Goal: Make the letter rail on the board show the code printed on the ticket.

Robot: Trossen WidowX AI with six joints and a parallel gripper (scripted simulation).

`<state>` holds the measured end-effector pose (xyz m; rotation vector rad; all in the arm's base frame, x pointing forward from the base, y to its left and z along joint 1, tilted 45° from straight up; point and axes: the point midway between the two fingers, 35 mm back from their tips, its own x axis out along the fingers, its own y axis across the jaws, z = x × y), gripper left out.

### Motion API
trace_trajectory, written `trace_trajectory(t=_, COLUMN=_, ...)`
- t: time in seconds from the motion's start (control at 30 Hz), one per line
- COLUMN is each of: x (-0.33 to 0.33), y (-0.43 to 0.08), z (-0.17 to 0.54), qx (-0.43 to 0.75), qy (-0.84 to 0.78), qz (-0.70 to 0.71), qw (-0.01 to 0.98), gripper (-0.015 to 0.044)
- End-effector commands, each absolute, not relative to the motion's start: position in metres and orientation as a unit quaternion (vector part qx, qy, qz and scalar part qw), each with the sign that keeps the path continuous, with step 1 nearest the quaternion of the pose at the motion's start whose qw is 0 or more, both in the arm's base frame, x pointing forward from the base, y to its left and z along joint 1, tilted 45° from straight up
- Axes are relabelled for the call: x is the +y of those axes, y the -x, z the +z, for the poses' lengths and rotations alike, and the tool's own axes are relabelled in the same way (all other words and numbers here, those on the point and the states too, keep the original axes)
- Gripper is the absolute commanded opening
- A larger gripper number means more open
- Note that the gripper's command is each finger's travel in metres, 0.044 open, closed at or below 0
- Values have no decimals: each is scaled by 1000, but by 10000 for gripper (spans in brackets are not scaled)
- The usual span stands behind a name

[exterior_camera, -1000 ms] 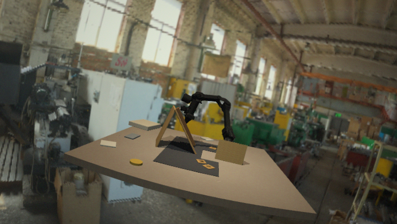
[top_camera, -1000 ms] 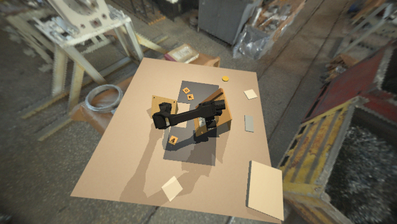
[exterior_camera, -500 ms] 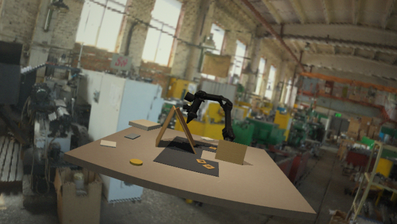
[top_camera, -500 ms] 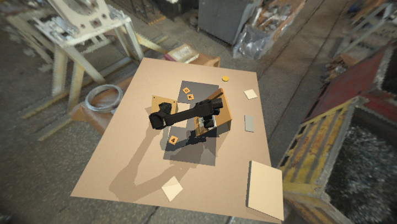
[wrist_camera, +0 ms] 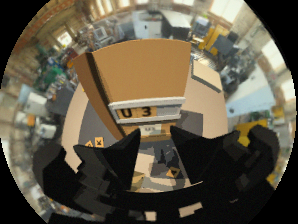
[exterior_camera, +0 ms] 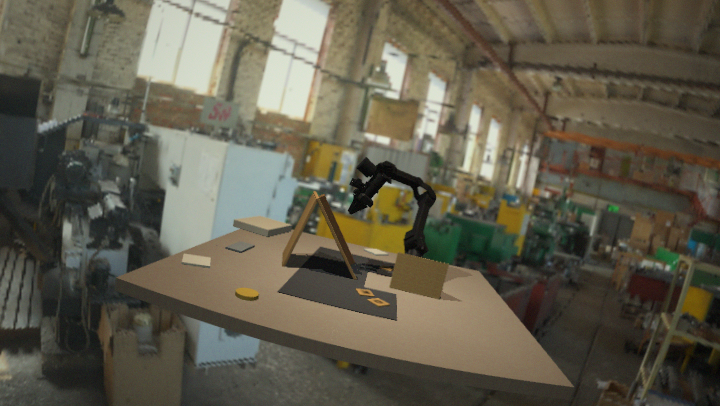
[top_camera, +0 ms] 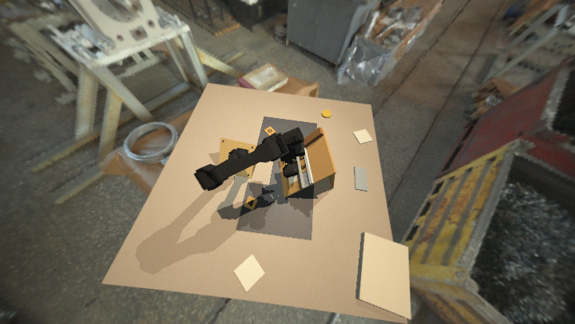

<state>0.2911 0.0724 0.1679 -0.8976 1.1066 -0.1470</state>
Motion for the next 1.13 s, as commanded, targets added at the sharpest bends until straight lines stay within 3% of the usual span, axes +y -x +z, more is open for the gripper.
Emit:
trace_trajectory(t=0.0, x=90, y=-262, z=181, qx=445, qy=416, qz=-36, qw=792, gripper=315)
trace_trajectory(t=0.17, x=108, y=-221, z=194, qx=356, qy=409, qz=21, qw=840, gripper=440)
trace_trajectory(t=1.1, x=110, y=-216, z=195, qx=345, qy=407, qz=29, qw=846, gripper=440)
